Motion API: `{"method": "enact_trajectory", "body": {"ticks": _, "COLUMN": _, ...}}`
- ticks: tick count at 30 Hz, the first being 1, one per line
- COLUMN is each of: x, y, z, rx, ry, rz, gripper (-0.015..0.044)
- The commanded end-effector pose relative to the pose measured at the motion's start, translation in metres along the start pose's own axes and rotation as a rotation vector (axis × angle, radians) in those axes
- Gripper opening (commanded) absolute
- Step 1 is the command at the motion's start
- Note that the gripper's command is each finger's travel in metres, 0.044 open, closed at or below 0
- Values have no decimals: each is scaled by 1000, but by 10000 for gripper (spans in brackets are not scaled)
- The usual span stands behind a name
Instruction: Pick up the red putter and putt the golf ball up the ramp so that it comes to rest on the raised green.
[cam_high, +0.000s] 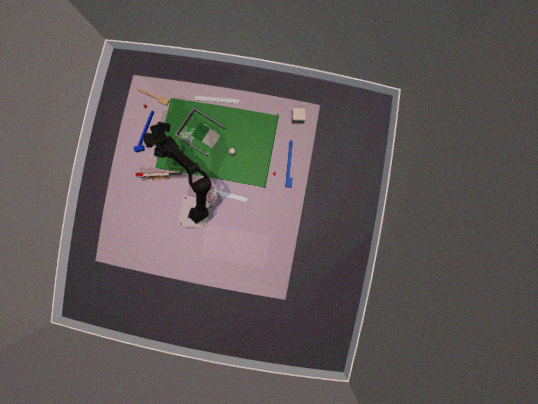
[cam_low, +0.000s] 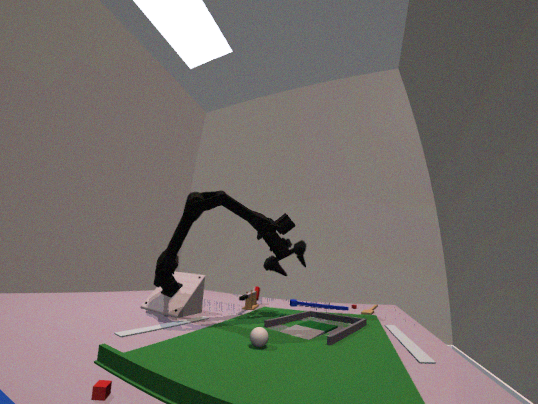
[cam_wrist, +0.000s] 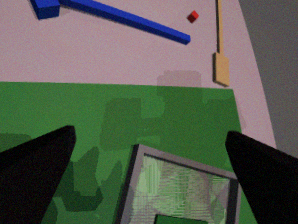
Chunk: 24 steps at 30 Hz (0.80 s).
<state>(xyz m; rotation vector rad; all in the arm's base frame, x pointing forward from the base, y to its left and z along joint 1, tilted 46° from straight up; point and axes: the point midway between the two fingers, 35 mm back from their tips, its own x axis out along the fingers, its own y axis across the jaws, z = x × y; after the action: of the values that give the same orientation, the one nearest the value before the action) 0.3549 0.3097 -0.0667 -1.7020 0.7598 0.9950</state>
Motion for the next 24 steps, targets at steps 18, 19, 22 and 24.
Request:
{"method": "enact_trajectory", "body": {"ticks": 18, "x": -52, "y": 182, "z": -49, "rx": -150, "ry": 306, "rz": 561, "gripper": 440}}
{"method": "enact_trajectory", "body": {"ticks": 19, "x": -52, "y": 182, "z": -49, "rx": -150, "ry": 306, "rz": 561, "gripper": 440}}
{"method": "enact_trajectory", "body": {"ticks": 22, "x": -46, "y": 186, "z": -53, "rx": -150, "ry": 307, "rz": 561, "gripper": 440}}
{"method": "enact_trajectory", "body": {"ticks": 24, "x": -39, "y": 190, "z": -59, "rx": -150, "ry": 307, "rz": 561, "gripper": 440}}
